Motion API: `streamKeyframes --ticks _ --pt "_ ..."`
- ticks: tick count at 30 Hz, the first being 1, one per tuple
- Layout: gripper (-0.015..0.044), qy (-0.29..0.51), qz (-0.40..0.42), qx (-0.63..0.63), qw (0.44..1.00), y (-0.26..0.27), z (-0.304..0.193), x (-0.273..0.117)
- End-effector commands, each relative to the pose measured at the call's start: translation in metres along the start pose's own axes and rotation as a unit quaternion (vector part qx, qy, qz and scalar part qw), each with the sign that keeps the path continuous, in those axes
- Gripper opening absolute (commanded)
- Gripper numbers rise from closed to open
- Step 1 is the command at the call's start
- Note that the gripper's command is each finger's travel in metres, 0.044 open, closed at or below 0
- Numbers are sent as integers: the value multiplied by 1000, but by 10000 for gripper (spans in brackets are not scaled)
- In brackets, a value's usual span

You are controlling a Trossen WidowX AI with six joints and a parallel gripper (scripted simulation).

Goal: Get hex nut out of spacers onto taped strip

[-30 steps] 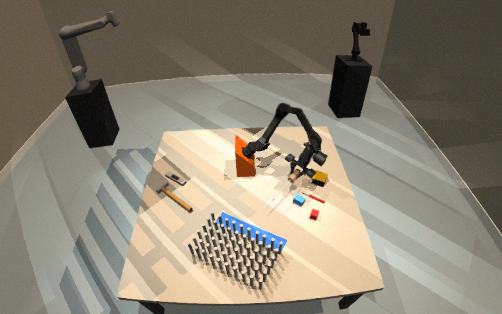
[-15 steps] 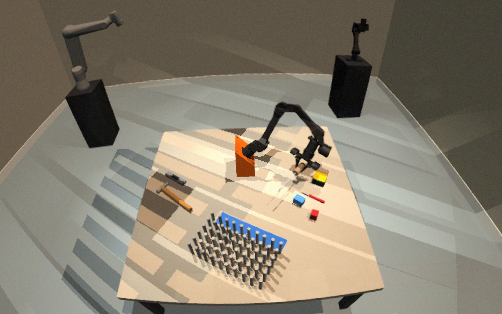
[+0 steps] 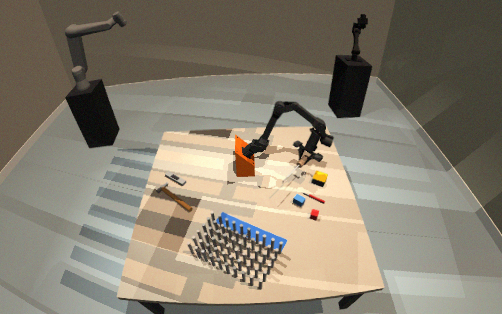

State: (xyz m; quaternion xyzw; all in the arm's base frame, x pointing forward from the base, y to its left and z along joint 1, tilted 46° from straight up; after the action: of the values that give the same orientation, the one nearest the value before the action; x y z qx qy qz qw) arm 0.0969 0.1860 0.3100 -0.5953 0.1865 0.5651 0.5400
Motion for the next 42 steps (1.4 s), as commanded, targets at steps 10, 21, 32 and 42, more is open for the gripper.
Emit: streamKeyframes --ticks 10,21,32,42 --pt "0 -20 -31 23 999 20 17 -36" --pt "0 -48 -50 43 997 35 25 -64" --pt "0 -49 -50 43 997 34 31 -57" --pt "0 -49 -50 43 997 32 38 -47"
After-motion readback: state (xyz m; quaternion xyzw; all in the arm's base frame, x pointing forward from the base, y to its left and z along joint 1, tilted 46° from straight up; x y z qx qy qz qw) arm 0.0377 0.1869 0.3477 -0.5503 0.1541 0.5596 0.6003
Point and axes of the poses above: the point midway between the two fingers, 35 mm back from their tips, its own x axis out along the fingers, its own y axis across the jaws, z = x × y, the point moved 5 cm from there along -x, back along the fingers, and after that the axes turned 11 degrees about x, right-handed, at the moved point
